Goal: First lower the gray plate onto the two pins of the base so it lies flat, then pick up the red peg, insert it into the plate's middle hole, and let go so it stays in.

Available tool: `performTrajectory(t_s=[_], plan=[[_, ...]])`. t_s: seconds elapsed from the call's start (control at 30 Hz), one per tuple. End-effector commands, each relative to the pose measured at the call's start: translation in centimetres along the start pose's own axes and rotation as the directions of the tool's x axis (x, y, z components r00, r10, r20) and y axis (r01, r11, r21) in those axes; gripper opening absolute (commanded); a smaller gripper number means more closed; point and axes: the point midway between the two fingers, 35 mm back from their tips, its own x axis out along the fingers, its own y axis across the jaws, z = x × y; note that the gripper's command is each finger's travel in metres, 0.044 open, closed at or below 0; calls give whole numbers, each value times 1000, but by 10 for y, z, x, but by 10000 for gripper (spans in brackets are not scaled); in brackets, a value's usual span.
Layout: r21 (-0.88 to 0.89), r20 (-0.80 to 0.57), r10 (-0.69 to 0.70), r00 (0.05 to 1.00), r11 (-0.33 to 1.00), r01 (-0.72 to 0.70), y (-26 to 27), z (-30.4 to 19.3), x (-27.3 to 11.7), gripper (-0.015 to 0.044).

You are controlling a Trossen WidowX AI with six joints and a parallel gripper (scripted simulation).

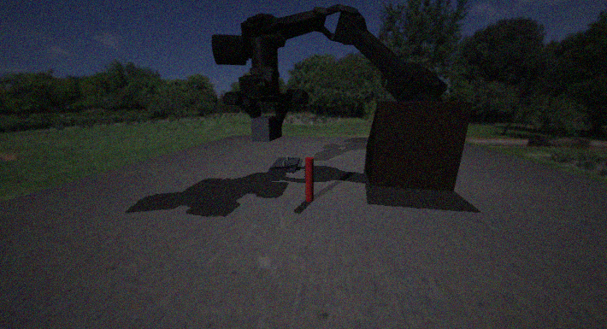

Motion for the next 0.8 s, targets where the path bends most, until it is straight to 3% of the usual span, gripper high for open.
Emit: performTrajectory(t_s=[0.0, 0.77], plan=[[-12, -4, -1, 1000, 1000, 1, 2, -13, 6, 0], [-76, -30, 0, 1000, 997, -2, 17, -77, 36, 0]])
